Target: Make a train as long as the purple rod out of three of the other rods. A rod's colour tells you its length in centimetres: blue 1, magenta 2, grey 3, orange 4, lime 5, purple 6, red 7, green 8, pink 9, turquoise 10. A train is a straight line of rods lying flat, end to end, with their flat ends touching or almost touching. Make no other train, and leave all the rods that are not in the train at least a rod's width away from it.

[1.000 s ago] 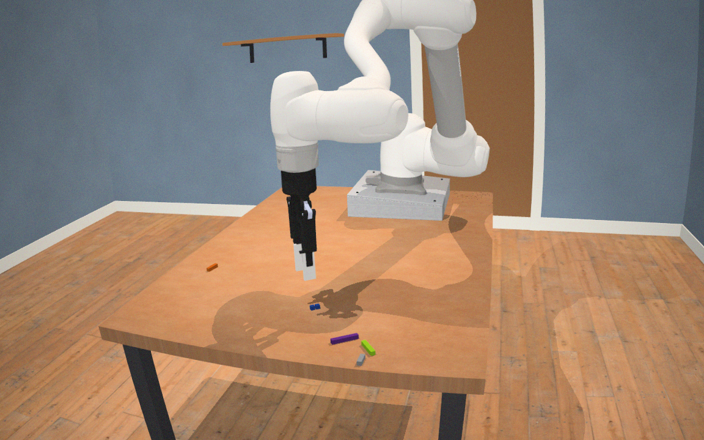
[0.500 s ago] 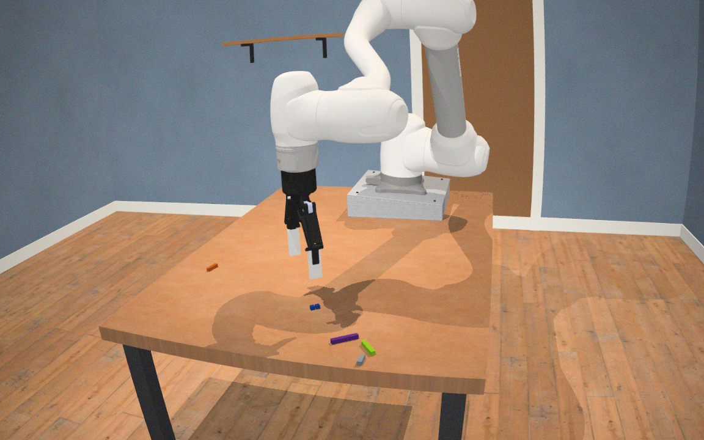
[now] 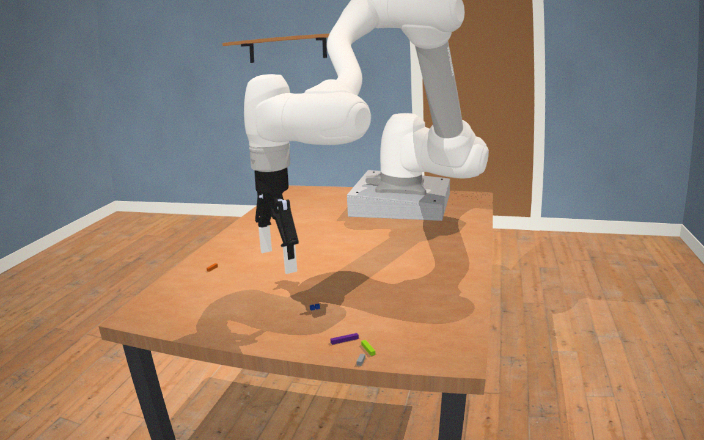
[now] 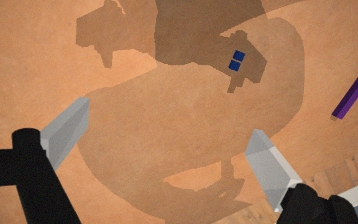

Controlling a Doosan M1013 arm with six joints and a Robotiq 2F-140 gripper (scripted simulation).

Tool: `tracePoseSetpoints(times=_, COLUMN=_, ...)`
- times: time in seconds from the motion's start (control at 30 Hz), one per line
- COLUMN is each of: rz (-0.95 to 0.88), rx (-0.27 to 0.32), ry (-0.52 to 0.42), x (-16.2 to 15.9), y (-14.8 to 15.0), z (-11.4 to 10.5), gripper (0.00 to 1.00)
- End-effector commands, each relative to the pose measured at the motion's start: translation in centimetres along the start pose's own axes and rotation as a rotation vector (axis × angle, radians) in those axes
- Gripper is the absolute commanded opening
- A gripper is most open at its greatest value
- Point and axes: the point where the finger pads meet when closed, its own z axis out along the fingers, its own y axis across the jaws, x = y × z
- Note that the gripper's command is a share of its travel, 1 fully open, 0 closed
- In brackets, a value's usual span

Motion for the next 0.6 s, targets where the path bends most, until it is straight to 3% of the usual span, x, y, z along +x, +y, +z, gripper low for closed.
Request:
tracePoseSetpoints(times=0.0, rz=-0.074, rx=-0.005, ry=0.001, x=-1.9, y=-3.7, z=0.2, gripper=1.0)
tracePoseSetpoints(times=0.07, rz=-0.074, rx=-0.005, ry=0.001, x=-1.9, y=-3.7, z=0.2, gripper=1.0)
tracePoseSetpoints(times=0.1, rz=-0.124, rx=-0.005, ry=0.001, x=-3.0, y=-6.4, z=0.4, gripper=1.0)
tracePoseSetpoints(times=0.57, rz=-0.357, rx=-0.005, ry=0.001, x=-7.0, y=-19.3, z=1.2, gripper=1.0)
